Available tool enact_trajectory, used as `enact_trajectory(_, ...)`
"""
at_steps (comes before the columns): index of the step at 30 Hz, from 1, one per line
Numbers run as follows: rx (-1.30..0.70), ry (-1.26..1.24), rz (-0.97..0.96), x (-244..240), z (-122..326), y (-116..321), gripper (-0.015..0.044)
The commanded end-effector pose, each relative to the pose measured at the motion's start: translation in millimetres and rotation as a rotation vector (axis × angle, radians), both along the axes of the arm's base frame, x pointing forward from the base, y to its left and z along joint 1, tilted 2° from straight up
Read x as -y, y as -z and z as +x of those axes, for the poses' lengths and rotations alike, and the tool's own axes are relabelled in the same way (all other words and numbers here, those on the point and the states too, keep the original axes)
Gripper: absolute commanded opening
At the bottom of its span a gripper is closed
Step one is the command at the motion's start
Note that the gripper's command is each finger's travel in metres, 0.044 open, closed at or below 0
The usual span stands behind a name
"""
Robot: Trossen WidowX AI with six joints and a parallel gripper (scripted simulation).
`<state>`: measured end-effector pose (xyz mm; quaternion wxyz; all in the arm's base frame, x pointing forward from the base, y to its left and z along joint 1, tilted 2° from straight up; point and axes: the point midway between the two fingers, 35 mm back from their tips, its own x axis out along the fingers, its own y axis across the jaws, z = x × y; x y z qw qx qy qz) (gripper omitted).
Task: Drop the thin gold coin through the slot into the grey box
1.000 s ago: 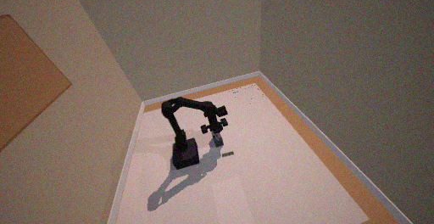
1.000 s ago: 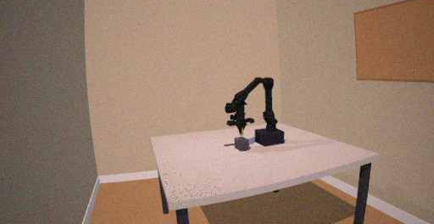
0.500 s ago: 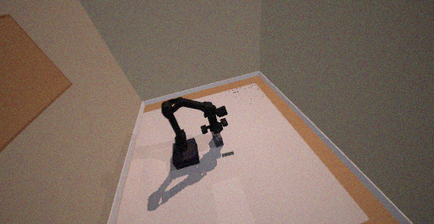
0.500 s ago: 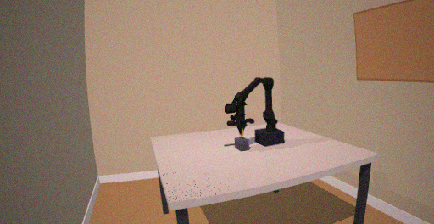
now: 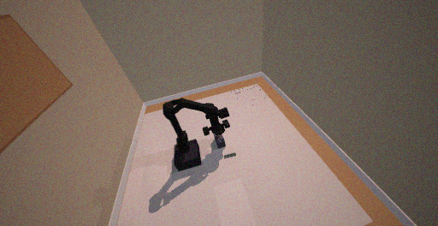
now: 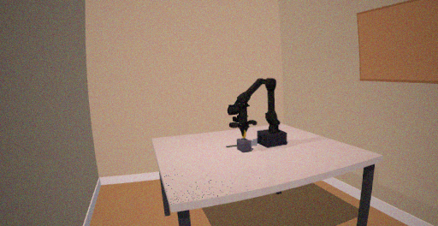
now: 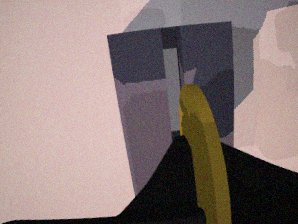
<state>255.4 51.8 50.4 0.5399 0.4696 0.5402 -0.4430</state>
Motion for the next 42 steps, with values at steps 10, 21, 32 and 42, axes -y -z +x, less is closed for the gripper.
enact_trajectory(10,-0.008,0.008,-0.001,0.1,-0.6,4.5,0.0000)
enact_trajectory(21,-0.008,0.007,-0.001,0.1,-1.1,6.3,0.0000)
enact_trajectory(32,-0.008,0.005,-0.001,0.0,-1.0,8.1,0.0000)
enact_trajectory(42,-0.008,0.003,-0.001,0.0,-0.9,9.6,0.0000)
